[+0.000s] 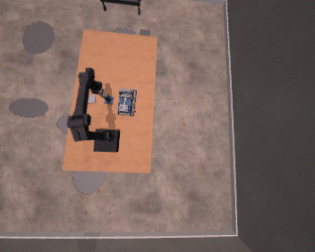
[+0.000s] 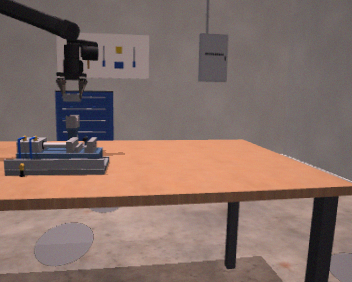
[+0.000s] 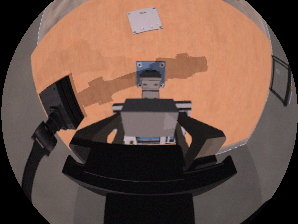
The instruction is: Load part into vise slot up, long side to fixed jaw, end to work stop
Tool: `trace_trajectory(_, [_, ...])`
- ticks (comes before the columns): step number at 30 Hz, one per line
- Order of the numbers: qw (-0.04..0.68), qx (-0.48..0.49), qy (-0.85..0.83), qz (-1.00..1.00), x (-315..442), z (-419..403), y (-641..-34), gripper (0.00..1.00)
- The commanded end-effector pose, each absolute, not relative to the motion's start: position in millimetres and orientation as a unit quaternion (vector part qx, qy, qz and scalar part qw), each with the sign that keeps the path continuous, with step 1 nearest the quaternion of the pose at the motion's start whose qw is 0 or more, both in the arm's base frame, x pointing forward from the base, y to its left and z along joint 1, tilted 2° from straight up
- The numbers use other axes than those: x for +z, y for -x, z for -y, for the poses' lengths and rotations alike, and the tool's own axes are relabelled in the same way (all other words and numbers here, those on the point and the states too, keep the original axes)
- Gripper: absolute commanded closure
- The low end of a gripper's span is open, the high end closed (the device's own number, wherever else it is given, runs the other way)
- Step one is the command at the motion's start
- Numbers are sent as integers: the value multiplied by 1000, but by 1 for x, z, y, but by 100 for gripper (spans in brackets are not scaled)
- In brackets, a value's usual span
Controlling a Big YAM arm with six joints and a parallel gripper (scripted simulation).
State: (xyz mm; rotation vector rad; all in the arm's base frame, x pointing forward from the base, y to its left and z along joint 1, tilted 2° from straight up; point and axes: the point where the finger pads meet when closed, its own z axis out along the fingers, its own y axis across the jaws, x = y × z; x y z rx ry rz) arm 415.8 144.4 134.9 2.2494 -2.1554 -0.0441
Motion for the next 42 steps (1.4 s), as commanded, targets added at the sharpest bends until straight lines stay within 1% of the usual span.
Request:
trace_trajectory(1, [-19,3,-720,694,160,-141,-430,100])
trace_trajectory(20, [-20,-12,-721,693,154,-140,-424,100])
trace_trajectory(36, [-56,-36,-720,691,157,-141,-430,100])
trace_trajectory(42, [-67,-58,-719,690,152,-139,-424,100])
